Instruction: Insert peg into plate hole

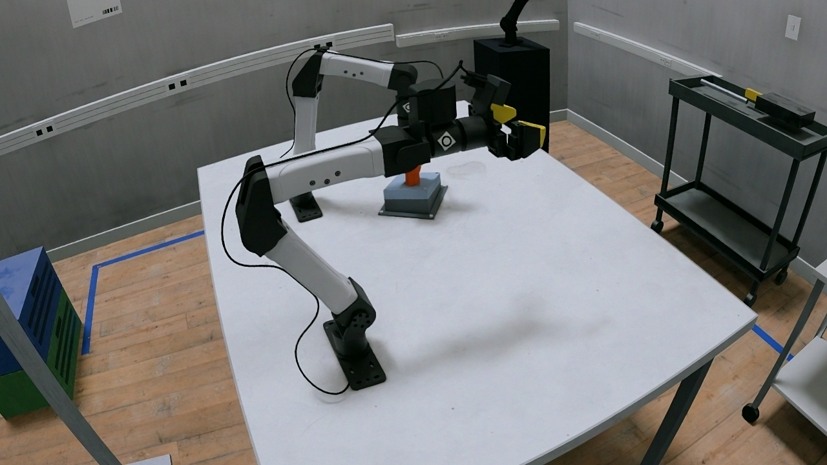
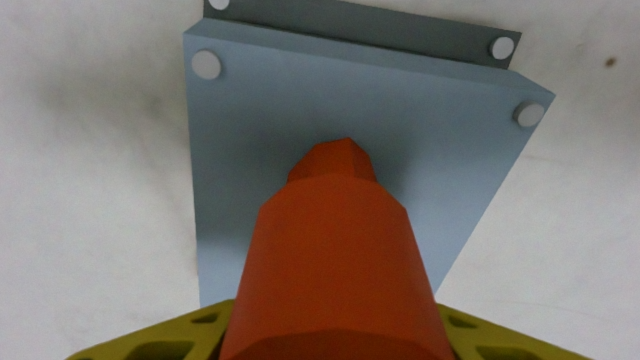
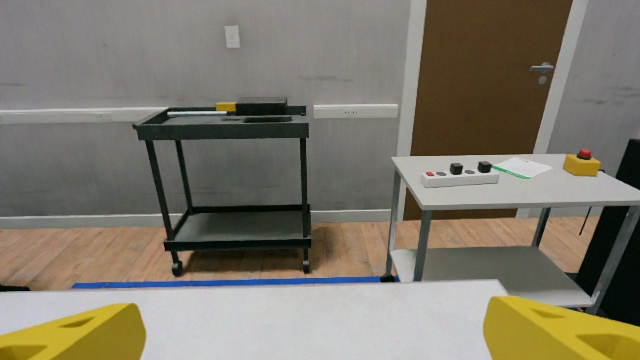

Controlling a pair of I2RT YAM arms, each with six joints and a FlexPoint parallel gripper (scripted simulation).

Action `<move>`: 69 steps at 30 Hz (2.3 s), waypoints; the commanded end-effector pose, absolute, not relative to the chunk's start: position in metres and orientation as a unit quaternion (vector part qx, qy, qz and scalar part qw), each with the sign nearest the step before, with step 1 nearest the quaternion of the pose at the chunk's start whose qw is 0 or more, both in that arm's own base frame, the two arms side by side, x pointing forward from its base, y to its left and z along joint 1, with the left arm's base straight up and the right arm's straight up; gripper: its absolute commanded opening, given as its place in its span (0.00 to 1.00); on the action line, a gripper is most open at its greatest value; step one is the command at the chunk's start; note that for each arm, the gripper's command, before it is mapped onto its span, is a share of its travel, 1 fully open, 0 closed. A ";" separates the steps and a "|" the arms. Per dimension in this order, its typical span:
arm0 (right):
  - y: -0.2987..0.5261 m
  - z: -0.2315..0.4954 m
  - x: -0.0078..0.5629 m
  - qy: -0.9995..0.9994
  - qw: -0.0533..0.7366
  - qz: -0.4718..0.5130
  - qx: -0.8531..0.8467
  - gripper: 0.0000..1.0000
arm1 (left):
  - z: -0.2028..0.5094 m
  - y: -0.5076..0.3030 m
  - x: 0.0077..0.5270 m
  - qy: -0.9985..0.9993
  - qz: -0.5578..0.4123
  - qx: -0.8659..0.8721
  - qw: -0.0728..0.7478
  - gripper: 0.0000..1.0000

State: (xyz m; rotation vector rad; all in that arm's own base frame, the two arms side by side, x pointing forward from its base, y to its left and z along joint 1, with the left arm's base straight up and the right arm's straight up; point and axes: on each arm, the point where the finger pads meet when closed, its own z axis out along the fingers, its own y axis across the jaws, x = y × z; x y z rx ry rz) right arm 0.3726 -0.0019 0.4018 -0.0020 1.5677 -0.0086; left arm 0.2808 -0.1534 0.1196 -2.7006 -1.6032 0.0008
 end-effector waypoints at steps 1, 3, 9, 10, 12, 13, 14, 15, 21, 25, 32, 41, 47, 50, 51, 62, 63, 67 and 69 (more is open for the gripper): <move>-0.002 0.407 0.371 0.701 0.713 -0.004 -0.002 1.00 | 0.125 -0.155 0.283 -0.510 -0.004 -0.860 -0.008 0.03; -0.002 0.407 0.371 0.701 0.713 -0.004 -0.002 1.00 | 0.125 -0.155 0.283 -0.510 -0.004 -0.860 -0.008 0.03; -0.002 0.407 0.371 0.701 0.713 -0.004 -0.002 1.00 | 0.125 -0.155 0.283 -0.510 -0.004 -0.860 -0.008 0.03; -0.002 0.407 0.371 0.701 0.713 -0.004 -0.002 1.00 | 0.125 -0.155 0.283 -0.510 -0.004 -0.860 -0.008 0.03; -0.002 0.407 0.371 0.701 0.713 -0.004 -0.002 1.00 | 0.125 -0.155 0.283 -0.510 -0.004 -0.860 -0.008 0.03; -0.002 0.407 0.371 0.701 0.713 -0.004 -0.002 1.00 | 0.125 -0.155 0.283 -0.510 -0.004 -0.860 -0.008 0.03; -0.002 0.407 0.371 0.701 0.713 -0.004 -0.002 1.00 | 0.125 -0.155 0.283 -0.510 -0.004 -0.860 -0.008 0.03; -0.002 0.407 0.371 0.701 0.713 -0.004 -0.002 1.00 | 0.125 -0.155 0.283 -0.510 -0.004 -0.860 -0.008 0.03; -0.002 0.408 0.371 0.700 0.714 -0.004 -0.002 1.00 | 0.141 -0.159 0.288 -0.510 -0.017 -0.859 -0.040 0.00; 0.000 0.406 0.371 0.703 0.711 -0.004 -0.008 1.00 | 0.146 -0.158 0.287 -0.509 -0.016 -0.859 -0.038 0.33; 0.019 0.388 0.369 0.727 0.683 0.012 -0.076 1.00 | 0.167 -0.157 0.284 -0.510 -0.010 -0.860 -0.028 0.35; 0.033 0.383 0.363 0.735 0.672 0.027 -0.084 1.00 | 0.178 -0.151 0.279 -0.505 -0.004 -0.863 -0.020 0.35; 0.077 0.371 0.348 0.751 0.646 0.070 -0.117 1.00 | 0.185 -0.152 0.294 -0.462 -0.031 -0.884 -0.064 0.35; 0.102 0.365 0.336 0.757 0.631 0.094 -0.141 1.00 | 0.178 -0.145 0.292 -0.446 -0.030 -0.892 -0.065 0.35; 0.102 0.365 0.336 0.757 0.631 0.094 -0.141 1.00 | 0.178 -0.145 0.292 -0.446 -0.030 -0.892 -0.065 0.35; 0.217 0.338 0.239 0.755 0.546 0.212 -0.297 1.00 | 0.169 -0.127 0.284 -0.442 -0.024 -0.895 -0.059 0.35; 0.223 0.337 0.231 0.752 0.540 0.219 -0.308 1.00 | 0.170 -0.127 0.284 -0.441 -0.024 -0.895 -0.059 0.35; 0.235 0.334 0.211 0.747 0.525 0.235 -0.334 1.00 | 0.171 -0.130 0.287 -0.440 -0.023 -0.896 -0.059 0.35; 0.239 0.333 0.205 0.744 0.521 0.240 -0.342 1.00 | 0.172 -0.132 0.290 -0.439 -0.024 -0.896 -0.060 0.35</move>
